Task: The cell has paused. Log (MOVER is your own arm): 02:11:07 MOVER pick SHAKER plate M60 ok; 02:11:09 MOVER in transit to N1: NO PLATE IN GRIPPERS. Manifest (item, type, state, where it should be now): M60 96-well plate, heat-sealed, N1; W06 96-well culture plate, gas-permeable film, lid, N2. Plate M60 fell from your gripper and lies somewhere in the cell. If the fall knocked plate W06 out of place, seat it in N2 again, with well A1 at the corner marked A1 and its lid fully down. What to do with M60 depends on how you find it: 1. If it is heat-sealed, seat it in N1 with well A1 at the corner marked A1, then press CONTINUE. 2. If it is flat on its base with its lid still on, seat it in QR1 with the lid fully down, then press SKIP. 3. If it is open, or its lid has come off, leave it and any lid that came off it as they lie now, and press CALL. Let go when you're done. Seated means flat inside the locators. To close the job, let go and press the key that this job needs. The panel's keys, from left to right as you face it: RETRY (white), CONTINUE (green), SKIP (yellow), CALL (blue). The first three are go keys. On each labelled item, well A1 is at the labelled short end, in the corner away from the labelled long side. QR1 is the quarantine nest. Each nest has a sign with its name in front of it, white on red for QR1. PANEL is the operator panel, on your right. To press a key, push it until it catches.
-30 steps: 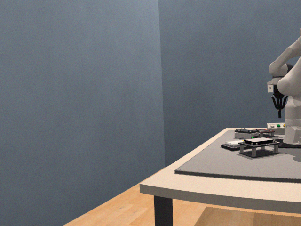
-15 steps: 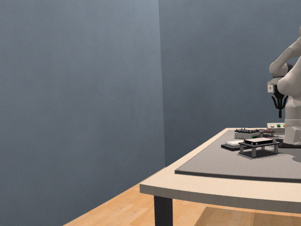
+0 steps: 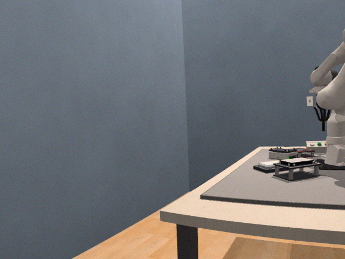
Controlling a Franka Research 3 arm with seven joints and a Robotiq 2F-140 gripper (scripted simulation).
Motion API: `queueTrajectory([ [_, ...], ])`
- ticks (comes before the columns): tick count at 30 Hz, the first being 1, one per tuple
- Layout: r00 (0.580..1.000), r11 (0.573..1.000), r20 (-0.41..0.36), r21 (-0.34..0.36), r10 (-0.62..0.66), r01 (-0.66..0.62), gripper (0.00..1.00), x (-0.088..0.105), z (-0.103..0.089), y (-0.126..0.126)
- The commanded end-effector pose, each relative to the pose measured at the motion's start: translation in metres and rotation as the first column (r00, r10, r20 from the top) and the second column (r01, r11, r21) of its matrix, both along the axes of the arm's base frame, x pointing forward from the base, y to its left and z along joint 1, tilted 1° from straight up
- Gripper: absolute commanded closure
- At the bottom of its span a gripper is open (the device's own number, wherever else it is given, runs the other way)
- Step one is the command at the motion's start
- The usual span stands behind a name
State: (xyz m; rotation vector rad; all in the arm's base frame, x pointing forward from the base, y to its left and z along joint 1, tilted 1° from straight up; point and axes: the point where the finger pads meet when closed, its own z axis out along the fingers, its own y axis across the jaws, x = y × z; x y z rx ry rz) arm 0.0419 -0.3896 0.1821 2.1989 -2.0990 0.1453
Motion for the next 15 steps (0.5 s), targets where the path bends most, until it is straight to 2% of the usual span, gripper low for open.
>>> queueTrajectory([
  [1, 0.996, 0.992, 0.015, -0.086, -0.088, 0.089, 0.90, -0.006, 0.015, -0.021],
  [3, 0.996, 0.992, 0.015, -0.086, -0.088, 0.089, 0.90, -0.006, 0.015, -0.021],
  [8, 0.985, 0.962, 0.033, -0.209, -0.170, 0.173, 0.90, -0.022, 0.043, -0.049],
  [12, 0.970, 0.915, 0.056, -0.323, -0.235, 0.241, 0.90, -0.037, 0.073, -0.073],
  [15, 0.957, 0.865, 0.078, -0.413, -0.279, 0.286, 0.90, -0.049, 0.100, -0.089],
])
